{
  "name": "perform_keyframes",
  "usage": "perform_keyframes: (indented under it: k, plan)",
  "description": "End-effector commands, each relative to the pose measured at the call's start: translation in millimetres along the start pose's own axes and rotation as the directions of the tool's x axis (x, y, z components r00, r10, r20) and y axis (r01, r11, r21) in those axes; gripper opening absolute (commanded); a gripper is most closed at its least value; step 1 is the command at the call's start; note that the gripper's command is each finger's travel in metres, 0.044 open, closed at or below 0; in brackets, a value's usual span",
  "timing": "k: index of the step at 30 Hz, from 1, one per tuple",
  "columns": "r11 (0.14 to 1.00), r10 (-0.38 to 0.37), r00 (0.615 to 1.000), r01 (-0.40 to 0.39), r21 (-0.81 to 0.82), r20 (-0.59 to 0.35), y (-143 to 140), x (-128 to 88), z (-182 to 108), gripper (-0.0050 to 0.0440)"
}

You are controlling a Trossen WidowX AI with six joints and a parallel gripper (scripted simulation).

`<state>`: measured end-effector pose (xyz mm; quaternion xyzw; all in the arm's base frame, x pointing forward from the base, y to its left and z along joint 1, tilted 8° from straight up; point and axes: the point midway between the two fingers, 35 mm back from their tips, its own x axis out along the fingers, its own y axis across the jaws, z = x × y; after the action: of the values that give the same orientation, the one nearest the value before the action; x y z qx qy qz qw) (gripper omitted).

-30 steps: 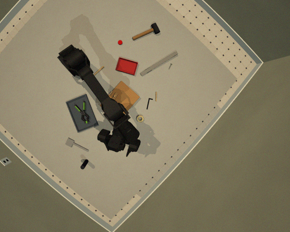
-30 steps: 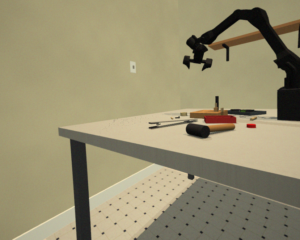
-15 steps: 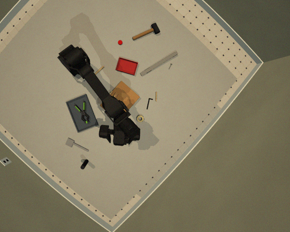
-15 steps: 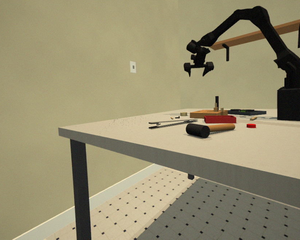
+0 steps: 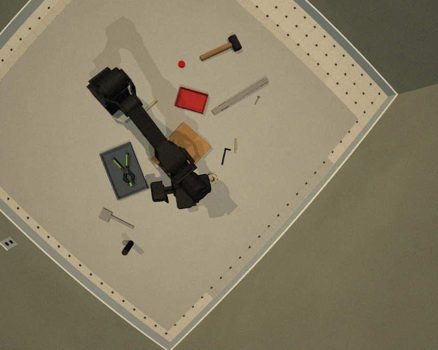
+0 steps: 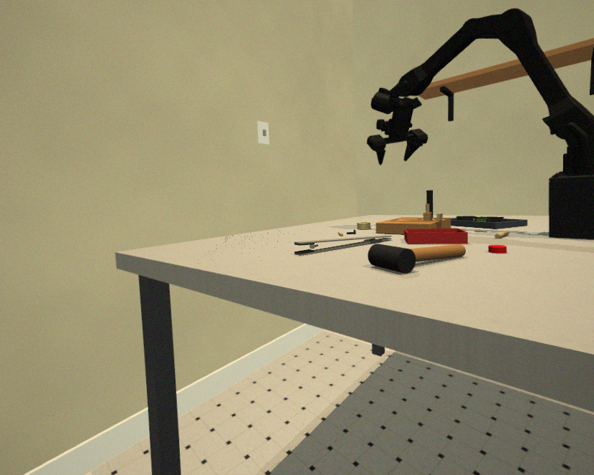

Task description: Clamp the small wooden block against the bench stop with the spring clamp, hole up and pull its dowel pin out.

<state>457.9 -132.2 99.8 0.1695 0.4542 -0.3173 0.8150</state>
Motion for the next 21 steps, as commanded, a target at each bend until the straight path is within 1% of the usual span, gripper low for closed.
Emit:
perform_keyframes:
  k: [1,3,5,10,20,21]
  plan:
    - [0.997,0.022,0.998,-0.026,-0.072,-0.058,2,-3,-19,0.044]
    - [0.993,0.031,0.995,-0.041,-0.108,-0.09,3,-3,-27,0.044]
    - [0.993,0.031,0.995,-0.041,-0.108,-0.09,3,-3,-27,0.044]
    - [0.978,0.051,0.984,-0.084,-0.192,-0.168,5,-3,-50,0.044]
    - [0.922,0.084,0.943,-0.196,-0.333,-0.323,7,-9,-94,0.044]
    - [0.922,0.084,0.943,-0.196,-0.333,-0.323,7,-9,-94,0.044]
